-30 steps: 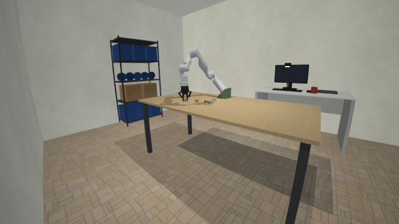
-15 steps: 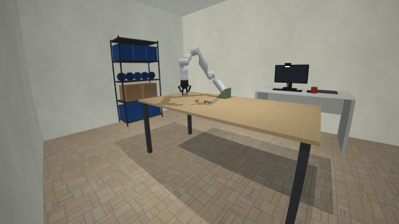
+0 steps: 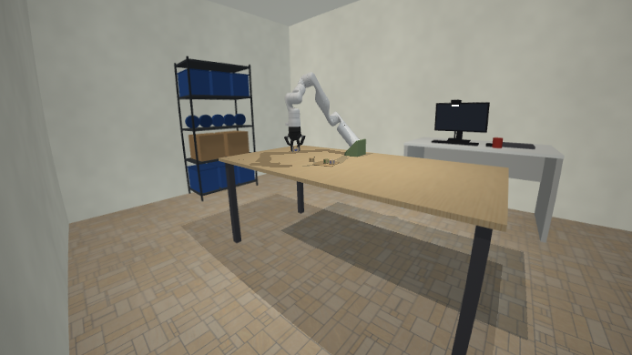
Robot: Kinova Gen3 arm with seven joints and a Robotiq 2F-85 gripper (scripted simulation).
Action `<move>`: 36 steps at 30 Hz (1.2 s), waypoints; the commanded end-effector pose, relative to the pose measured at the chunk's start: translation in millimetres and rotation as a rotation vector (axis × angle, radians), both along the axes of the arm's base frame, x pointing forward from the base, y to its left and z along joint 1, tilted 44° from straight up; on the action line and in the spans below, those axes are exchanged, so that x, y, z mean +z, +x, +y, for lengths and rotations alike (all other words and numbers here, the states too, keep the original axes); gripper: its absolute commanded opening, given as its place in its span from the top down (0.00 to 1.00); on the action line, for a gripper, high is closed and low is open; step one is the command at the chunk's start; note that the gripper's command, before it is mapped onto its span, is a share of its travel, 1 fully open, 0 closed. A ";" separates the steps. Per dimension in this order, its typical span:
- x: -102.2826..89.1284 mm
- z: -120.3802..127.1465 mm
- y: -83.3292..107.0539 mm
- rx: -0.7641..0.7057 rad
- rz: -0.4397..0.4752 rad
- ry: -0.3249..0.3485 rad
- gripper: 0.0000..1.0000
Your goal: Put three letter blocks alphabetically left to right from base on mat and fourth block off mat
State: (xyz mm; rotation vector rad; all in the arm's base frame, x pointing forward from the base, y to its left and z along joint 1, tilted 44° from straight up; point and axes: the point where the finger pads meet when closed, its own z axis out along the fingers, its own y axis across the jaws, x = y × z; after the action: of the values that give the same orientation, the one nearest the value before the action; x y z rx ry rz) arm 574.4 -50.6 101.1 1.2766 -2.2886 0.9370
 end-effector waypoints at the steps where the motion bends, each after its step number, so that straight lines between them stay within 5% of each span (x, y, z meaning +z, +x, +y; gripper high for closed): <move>1: 0.4 9.1 -9.5 0.021 0.015 0.006 0.74; 6: -6.8 20.7 -37.7 0.091 0.078 0.010 0.74; 17: -27.5 40.2 -144.2 0.309 0.296 0.000 0.74; 26: -32.4 40.5 -183.7 0.377 0.374 -0.009 0.74; 36: -32.8 40.3 -188.2 0.385 0.383 -0.011 0.74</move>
State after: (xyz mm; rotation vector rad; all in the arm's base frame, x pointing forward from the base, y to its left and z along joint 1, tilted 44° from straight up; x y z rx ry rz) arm 385.8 -11.4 67.8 1.7546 -1.7790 0.7339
